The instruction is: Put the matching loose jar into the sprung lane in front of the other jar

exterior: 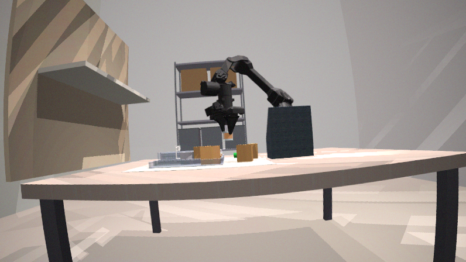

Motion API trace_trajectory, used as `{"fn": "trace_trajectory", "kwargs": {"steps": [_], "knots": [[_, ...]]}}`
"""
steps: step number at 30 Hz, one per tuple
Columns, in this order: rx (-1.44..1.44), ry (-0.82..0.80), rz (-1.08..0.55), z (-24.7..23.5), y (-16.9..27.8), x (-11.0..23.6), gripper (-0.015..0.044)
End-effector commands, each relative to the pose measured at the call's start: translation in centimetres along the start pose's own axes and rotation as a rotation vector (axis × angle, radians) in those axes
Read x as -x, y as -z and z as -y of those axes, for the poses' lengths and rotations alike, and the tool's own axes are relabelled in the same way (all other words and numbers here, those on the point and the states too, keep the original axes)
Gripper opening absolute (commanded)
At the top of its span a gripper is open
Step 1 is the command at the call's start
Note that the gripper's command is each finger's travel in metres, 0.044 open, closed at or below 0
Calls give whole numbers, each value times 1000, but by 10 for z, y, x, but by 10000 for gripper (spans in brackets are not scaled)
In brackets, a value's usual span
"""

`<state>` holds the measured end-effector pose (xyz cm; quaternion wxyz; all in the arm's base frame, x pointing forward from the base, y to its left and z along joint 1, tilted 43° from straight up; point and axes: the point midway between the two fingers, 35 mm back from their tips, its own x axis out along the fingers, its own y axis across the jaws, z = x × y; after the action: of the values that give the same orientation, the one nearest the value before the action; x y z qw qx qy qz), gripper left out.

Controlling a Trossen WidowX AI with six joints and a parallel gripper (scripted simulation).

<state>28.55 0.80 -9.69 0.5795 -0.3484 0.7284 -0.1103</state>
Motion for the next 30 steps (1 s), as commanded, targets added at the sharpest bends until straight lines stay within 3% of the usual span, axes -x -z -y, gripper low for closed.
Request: {"fn": "trace_trajectory", "kwargs": {"steps": [1,17,30], "knots": [[-109,-10,-5,18,10,-8,0],[-518,46,-13,96,54,-33,0],[-534,51,-14,100,57,-57,0]]}}
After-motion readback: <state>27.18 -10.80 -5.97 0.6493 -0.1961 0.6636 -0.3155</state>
